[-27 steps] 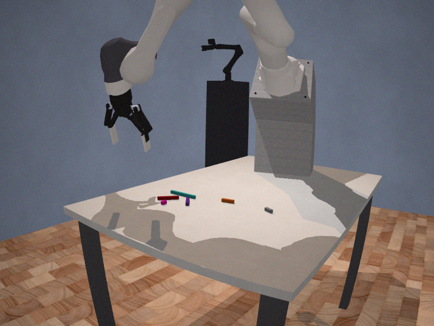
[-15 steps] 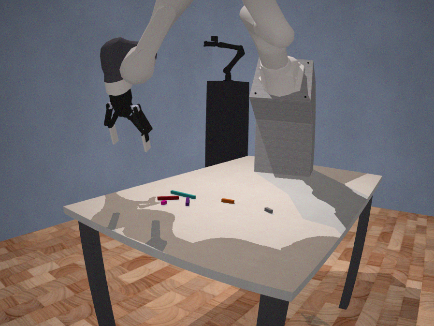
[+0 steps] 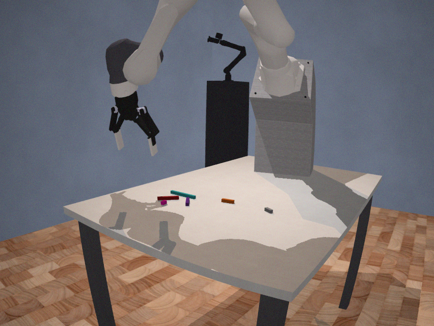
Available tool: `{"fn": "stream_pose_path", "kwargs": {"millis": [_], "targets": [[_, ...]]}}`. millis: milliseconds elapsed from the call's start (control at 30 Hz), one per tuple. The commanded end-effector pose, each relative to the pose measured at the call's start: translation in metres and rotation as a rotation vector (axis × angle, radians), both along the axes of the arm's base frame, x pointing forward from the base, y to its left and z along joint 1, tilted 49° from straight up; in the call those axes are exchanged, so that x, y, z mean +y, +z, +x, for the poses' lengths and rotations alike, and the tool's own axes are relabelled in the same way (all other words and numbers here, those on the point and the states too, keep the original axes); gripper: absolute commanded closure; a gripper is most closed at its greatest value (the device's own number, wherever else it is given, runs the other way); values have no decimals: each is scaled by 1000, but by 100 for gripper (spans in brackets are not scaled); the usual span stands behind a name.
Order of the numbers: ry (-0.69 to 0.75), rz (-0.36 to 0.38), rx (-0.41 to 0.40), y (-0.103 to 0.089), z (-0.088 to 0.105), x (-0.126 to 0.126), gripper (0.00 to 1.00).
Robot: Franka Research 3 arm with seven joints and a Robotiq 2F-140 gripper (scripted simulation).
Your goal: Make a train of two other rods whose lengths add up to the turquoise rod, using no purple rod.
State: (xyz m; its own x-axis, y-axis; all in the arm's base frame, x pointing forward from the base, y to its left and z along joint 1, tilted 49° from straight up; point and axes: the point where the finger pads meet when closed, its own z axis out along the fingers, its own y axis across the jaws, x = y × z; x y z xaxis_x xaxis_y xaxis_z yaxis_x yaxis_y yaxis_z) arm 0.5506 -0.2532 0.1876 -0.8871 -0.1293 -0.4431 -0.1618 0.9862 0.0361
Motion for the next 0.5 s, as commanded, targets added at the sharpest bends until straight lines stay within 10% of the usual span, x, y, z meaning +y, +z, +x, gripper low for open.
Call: {"fn": "stream_pose_path", "kwargs": {"millis": [0, 467], "targets": [[104, -28, -58, 3, 6, 8, 0], [197, -35, -142, 3, 13, 38, 0]]}}
